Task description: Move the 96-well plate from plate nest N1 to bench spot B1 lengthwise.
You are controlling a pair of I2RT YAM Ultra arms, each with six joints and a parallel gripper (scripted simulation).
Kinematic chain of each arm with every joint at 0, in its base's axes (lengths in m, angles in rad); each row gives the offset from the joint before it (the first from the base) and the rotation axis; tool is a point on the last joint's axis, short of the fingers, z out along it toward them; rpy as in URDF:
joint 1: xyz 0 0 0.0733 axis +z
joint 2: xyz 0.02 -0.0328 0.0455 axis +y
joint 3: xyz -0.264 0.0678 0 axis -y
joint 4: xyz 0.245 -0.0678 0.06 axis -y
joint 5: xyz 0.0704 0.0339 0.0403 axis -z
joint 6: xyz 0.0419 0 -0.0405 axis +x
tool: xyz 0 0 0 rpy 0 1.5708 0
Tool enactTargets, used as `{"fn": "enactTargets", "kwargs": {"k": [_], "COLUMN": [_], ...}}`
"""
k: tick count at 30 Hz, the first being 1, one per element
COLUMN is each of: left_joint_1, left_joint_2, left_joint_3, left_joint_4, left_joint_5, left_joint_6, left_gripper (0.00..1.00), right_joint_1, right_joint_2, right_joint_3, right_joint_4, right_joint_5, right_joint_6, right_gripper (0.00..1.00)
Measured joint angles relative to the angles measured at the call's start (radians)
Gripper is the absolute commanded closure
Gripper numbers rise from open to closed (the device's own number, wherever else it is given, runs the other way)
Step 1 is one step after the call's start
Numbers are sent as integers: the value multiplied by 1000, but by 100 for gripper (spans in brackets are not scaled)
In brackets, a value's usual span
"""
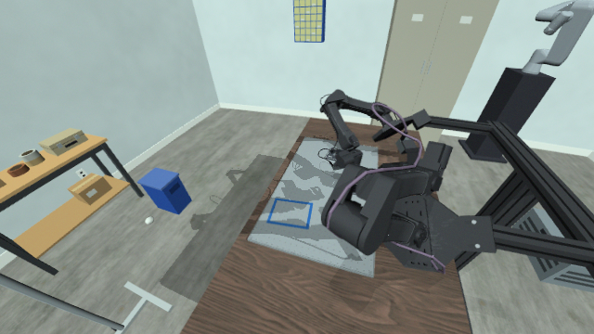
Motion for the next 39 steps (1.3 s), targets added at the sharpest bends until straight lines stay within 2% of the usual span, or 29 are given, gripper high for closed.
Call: {"fn": "enactTargets", "kwargs": {"k": [39], "left_joint_1": [0], "left_joint_2": [0], "left_joint_3": [0], "left_joint_4": [0], "left_joint_5": [0], "left_joint_6": [0], "left_gripper": [0], "right_joint_1": [5], "right_joint_2": [3], "right_joint_3": [2], "right_joint_4": [-24], "right_joint_5": [2], "right_joint_6": [34], "right_gripper": [22]}}
